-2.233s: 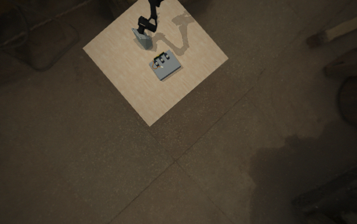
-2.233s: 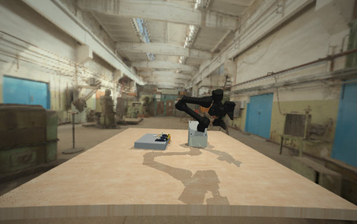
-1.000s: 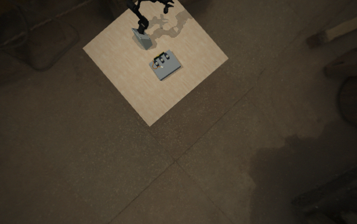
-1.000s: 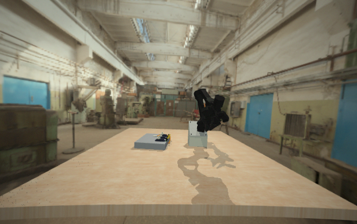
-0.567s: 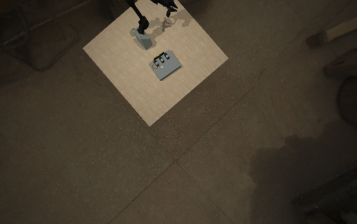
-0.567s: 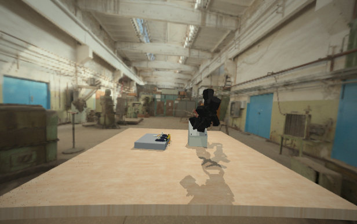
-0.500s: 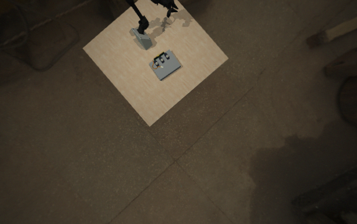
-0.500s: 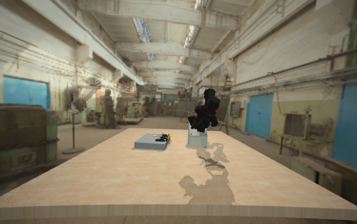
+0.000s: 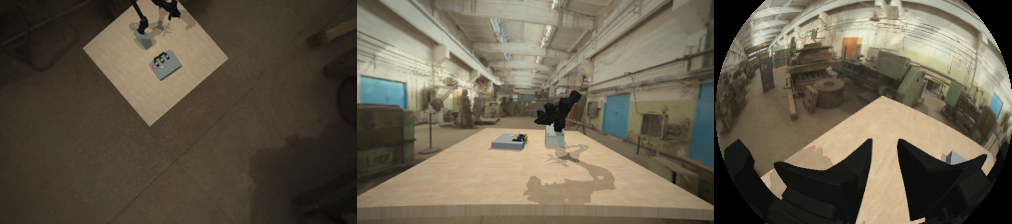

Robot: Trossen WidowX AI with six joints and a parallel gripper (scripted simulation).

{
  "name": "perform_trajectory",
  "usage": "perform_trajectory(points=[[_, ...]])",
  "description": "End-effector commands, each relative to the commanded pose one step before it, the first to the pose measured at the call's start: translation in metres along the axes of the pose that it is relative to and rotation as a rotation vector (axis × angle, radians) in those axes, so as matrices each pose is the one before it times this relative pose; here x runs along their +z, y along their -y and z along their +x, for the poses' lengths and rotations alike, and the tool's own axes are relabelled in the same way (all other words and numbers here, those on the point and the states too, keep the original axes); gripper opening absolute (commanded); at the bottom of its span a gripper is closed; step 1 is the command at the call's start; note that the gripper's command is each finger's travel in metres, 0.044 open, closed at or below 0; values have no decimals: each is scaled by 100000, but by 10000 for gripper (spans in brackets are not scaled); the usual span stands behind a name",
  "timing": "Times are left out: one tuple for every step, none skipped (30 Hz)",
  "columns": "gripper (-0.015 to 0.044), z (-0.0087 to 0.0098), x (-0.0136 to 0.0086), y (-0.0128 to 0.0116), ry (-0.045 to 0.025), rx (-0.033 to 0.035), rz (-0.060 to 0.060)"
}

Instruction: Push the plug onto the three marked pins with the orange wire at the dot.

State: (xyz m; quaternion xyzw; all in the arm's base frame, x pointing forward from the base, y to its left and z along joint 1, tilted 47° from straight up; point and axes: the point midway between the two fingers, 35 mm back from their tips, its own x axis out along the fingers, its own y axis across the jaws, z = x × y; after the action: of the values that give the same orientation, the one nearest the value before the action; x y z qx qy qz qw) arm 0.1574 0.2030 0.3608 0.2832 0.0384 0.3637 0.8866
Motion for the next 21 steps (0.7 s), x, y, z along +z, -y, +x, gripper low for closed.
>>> perform_trajectory(points=[[115,857,573,1854,2457,-5948,-6747],[115,215,178,490,707,-1561,-1588],[115,214,170,500,678,-1582,-1581],[115,197,171,517,618,-1616,-1387],[115,208,159,506,625,-1580,-1552],[115,208,154,517,606,-1600,-1558],[115,207,150,525,584,-1616,-1558],[115,205,144,533,561,-1628,-1555],[115,200,139,574,519,-1811,-1444],[115,200,132,539,509,-1620,-1526],[115,199,127,549,488,-1639,-1531],[115,198,122,558,466,-1652,-1530],[115,196,116,565,442,-1663,-1527],[115,194,110,572,419,-1672,-1522],[115,192,103,579,395,-1679,-1517],[115,189,97,586,371,-1686,-1511],[115,172,83,589,289,-1644,-1347],[115,184,85,598,327,-1700,-1505],[115,179,74,609,275,-1730,-1459],[115,178,71,606,279,-1701,-1486],[115,176,64,613,256,-1708,-1482]])
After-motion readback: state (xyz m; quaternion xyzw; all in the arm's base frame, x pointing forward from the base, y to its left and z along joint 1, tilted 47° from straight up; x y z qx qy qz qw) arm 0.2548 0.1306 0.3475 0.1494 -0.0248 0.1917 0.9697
